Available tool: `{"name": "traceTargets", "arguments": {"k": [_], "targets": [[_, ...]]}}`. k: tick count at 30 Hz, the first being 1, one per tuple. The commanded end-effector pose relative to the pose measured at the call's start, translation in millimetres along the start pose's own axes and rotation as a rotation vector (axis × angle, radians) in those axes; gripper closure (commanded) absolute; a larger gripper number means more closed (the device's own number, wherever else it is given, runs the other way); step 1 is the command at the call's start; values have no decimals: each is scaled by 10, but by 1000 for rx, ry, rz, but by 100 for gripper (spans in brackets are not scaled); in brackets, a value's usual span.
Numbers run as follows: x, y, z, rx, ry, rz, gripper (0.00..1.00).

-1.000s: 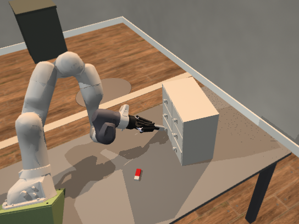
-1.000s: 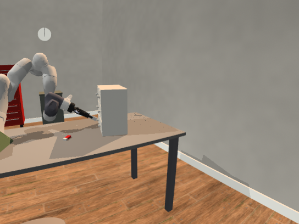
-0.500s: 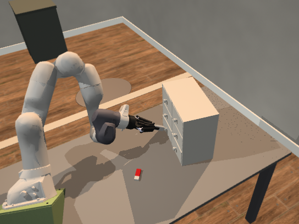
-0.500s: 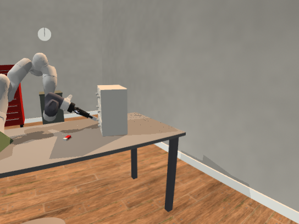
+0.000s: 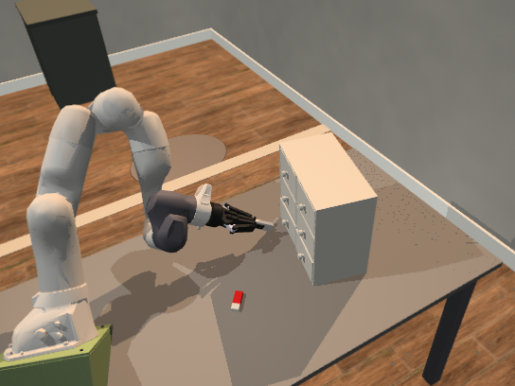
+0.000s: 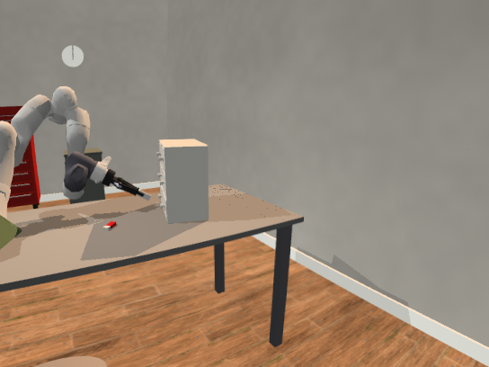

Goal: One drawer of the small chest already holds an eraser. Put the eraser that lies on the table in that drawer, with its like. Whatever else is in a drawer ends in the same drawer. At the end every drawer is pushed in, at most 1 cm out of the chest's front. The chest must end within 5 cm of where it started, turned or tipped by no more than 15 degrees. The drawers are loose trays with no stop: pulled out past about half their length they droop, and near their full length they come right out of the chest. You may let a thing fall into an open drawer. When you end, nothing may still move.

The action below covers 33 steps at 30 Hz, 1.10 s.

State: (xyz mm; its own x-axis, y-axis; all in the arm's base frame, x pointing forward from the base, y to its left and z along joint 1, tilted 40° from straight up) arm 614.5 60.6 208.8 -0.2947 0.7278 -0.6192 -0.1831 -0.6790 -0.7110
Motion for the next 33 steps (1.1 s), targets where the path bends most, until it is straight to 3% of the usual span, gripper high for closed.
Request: {"name": "traceTargets", "arguments": {"k": [1, 33], "targets": [[19, -37, 114, -11, 14, 1, 100], [22, -85, 149, -11, 14, 1, 100]]}}
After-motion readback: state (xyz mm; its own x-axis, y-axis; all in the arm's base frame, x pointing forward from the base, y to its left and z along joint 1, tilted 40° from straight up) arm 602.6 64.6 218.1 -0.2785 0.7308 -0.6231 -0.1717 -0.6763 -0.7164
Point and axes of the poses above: the point where the finger pads meet when closed, its own z axis back along the fingers, its own y axis across the jaws, x = y × z, the point moved 1 cm from there along z, back along the fingers, and after that the axes turned 6 degrees about -z, right-handed, at the moved point
